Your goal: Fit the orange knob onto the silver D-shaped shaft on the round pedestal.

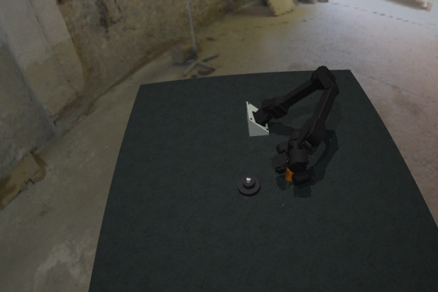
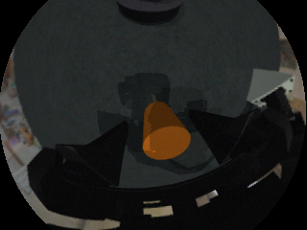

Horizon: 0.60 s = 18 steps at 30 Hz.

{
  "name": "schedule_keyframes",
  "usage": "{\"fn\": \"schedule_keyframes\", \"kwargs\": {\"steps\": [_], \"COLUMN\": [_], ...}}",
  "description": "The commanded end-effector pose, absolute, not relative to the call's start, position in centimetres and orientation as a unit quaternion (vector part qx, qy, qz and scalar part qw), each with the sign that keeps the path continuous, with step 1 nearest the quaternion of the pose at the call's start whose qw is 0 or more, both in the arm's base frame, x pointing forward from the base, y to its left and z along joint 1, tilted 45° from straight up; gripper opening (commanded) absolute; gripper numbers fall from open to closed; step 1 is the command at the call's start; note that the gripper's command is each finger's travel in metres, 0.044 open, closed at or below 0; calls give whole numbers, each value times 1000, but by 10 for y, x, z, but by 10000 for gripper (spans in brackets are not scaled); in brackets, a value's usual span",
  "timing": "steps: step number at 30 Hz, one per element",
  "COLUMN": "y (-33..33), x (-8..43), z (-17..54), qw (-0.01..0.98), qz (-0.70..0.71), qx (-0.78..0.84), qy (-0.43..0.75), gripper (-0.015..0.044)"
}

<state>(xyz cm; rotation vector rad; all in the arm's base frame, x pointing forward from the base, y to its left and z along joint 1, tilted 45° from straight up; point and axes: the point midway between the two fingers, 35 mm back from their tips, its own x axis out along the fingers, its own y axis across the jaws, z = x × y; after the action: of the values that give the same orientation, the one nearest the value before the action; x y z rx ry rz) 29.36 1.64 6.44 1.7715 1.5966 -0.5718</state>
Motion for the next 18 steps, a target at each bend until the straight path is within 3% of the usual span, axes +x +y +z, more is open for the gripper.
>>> {"fn": "schedule_keyframes", "kwargs": {"steps": [1, 10, 16, 18], "y": [19, 19, 19, 18], "x": [294, 294, 294, 294], "z": [62, 62, 62, 63], "qw": [334, 334, 334, 334], "qz": [-220, -220, -220, -220], "qx": [682, 682, 682, 682], "qy": [612, 612, 612, 612], "gripper": [414, 178, 137, 85]}}
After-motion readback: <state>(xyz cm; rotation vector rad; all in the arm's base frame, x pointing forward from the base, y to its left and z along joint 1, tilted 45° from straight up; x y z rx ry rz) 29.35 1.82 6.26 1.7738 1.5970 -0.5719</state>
